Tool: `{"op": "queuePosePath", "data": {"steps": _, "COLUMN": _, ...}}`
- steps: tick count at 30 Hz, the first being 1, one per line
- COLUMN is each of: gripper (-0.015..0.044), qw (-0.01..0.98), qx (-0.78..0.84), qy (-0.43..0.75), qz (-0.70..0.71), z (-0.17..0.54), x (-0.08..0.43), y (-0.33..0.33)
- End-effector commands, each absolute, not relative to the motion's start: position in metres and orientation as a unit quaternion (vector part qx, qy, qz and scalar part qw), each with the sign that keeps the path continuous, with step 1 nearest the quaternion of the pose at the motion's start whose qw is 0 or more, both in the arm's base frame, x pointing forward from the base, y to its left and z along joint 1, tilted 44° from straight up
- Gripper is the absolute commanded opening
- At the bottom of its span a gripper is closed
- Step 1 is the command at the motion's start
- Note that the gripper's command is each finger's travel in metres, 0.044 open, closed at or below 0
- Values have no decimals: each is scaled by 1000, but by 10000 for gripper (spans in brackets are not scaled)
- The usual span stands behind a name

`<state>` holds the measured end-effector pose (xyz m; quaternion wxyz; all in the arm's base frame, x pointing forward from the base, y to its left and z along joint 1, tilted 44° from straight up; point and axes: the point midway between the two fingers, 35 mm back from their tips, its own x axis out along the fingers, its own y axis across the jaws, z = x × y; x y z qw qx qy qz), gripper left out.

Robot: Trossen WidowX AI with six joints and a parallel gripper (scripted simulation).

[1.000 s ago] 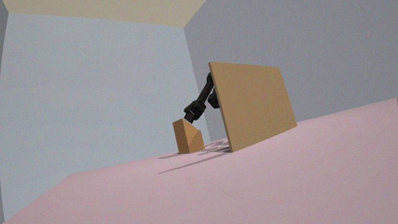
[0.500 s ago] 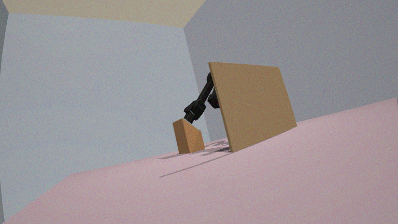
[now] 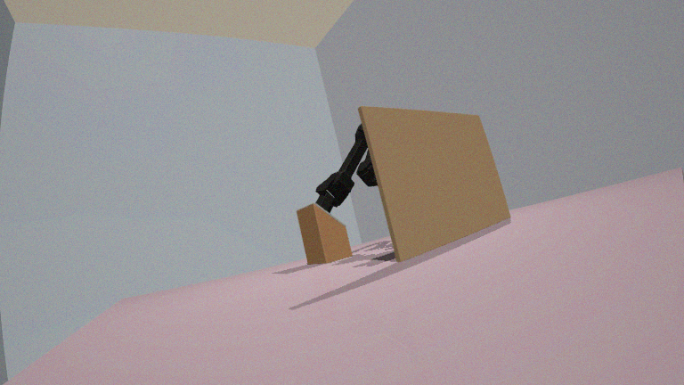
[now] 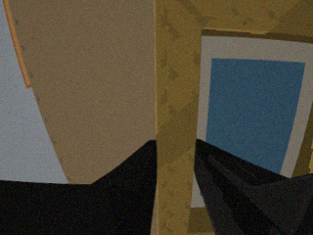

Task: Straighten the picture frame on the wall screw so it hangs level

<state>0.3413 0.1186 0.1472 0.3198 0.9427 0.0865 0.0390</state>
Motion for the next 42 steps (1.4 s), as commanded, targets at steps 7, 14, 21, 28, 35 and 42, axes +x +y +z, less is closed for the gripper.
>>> {"op": "queuePosePath", "data": {"steps": 7, "gripper": 0, "qw": 352, "qx": 931, "qy": 86, "qz": 42, "z": 147, "x": 341, "y": 119}}
{"op": "queuePosePath", "data": {"steps": 14, "gripper": 0, "qw": 352, "qx": 931, "qy": 86, "qz": 42, "z": 147, "x": 341, "y": 119}}
{"op": "queuePosePath", "data": {"steps": 21, "gripper": 0, "qw": 376, "qx": 921, "qy": 85, "qz": 45, "z": 147, "x": 341, "y": 119}}
{"op": "queuePosePath", "data": {"steps": 28, "gripper": 0, "qw": 400, "qx": 911, "qy": 84, "qz": 47, "z": 147, "x": 341, "y": 119}}
{"op": "queuePosePath", "data": {"steps": 35, "gripper": 131, "qw": 393, "qx": 915, "qy": 83, "qz": 46, "z": 147, "x": 341, "y": 119}}
{"op": "queuePosePath", "data": {"steps": 42, "gripper": 260, "qw": 393, "qx": 915, "qy": 83, "qz": 46, "z": 147, "x": 341, "y": 119}}
